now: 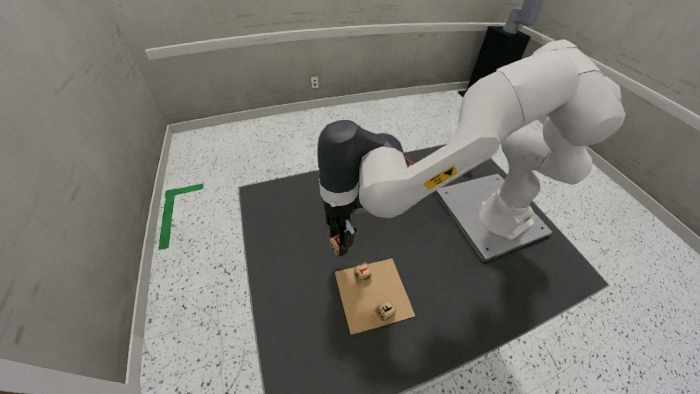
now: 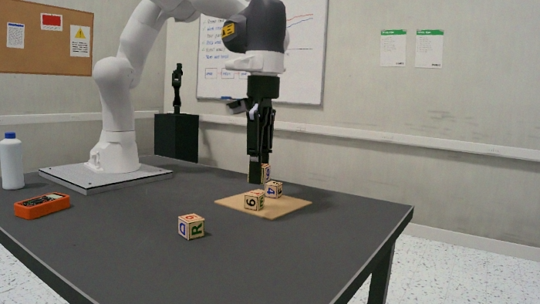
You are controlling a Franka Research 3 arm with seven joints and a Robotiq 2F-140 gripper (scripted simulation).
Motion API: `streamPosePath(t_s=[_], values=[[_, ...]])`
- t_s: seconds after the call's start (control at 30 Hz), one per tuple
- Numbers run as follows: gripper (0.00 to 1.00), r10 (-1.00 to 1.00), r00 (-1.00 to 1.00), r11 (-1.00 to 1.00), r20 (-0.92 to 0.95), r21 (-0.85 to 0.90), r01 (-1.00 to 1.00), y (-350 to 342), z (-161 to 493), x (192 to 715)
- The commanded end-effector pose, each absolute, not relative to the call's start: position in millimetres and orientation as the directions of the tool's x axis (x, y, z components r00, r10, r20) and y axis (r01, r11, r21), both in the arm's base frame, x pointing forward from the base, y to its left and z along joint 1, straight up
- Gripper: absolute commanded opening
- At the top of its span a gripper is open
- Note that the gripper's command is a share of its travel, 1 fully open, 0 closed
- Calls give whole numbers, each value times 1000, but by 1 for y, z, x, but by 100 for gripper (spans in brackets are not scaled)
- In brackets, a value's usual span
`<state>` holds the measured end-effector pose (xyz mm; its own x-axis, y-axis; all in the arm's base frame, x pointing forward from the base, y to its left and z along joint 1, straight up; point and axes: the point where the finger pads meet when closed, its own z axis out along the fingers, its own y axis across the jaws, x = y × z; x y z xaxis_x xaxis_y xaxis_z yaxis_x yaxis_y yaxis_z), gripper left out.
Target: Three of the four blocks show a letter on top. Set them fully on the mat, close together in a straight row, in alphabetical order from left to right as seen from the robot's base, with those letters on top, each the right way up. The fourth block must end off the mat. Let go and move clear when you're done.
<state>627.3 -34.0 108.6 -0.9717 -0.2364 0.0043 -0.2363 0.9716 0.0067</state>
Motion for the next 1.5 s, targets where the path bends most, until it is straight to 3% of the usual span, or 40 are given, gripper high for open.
streamPosePath(t_s=[0.0,1.47], values=[[31,-369,-929,929,2,5,-369,-26,109,625],[31,-870,-492,492,-4,11,-870,40,110,595]])
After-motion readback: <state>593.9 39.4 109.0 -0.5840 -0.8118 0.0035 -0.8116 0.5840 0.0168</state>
